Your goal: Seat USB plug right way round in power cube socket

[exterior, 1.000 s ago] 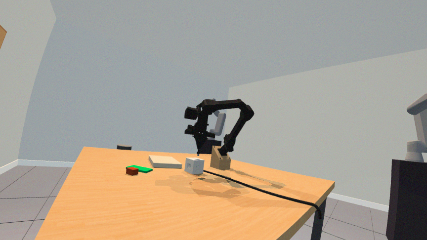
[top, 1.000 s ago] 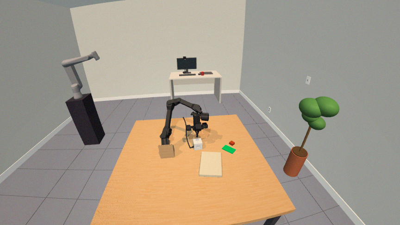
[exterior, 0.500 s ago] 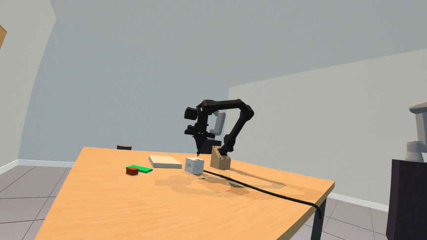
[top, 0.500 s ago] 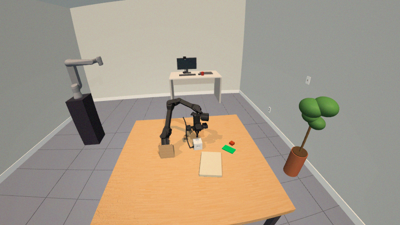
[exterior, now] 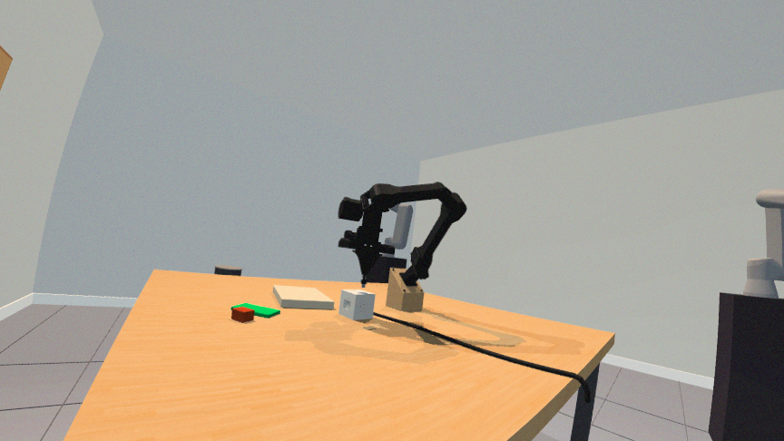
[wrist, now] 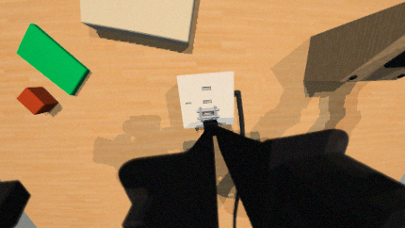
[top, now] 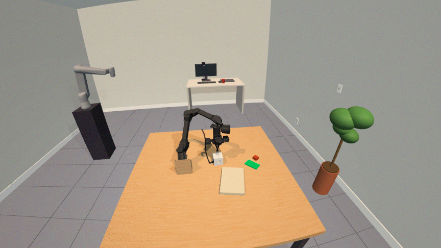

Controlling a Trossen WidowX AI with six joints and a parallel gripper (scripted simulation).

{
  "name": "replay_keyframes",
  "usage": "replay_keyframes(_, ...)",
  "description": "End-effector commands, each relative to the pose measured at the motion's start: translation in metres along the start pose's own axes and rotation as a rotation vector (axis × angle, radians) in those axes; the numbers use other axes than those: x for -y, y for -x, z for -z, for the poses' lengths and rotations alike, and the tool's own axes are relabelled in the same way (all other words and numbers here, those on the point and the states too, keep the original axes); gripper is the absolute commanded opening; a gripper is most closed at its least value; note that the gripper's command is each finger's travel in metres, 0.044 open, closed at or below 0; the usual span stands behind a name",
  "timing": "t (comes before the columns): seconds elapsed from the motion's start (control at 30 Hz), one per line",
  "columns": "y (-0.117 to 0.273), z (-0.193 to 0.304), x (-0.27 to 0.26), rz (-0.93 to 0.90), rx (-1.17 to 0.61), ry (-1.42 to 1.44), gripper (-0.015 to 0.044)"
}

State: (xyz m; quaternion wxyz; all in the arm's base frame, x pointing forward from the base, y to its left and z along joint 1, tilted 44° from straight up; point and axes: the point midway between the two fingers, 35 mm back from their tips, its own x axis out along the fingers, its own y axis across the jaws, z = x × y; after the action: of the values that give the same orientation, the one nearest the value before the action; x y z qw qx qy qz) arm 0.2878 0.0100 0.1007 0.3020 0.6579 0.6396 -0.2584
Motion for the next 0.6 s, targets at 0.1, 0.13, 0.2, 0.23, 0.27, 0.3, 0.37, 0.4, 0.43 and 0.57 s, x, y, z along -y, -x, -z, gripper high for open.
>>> replay_keyframes(0.1, -0.0018, -0.0009, 0.001, 0.004, 0.003, -0.008, 0.0)
replay_keyframes(0.13, -0.0019, -0.001, 0.001, 0.004, 0.003, -0.009, 0.0)
replay_keyframes(0.2, -0.0022, -0.0011, 0.001, 0.004, 0.004, -0.01, 0.0)
replay_keyframes(0.23, -0.0023, -0.0011, 0.001, 0.004, 0.004, -0.011, 0.0)
replay_keyframes(0.27, -0.0024, -0.0012, 0.001, 0.004, 0.004, -0.011, 0.0)
replay_keyframes(0.3, -0.0025, -0.0012, 0.001, 0.004, 0.004, -0.012, 0.0)
replay_keyframes(0.37, -0.0028, -0.0013, 0.001, 0.004, 0.004, -0.013, 0.0)
replay_keyframes(0.4, -0.0029, -0.0013, 0.001, 0.004, 0.005, -0.013, 0.0)
replay_keyframes(0.43, -0.003, -0.0014, 0.001, 0.004, 0.005, -0.014, 0.0)
replay_keyframes(0.57, -0.0035, -0.0016, 0.001, 0.004, 0.005, -0.016, 0.0)
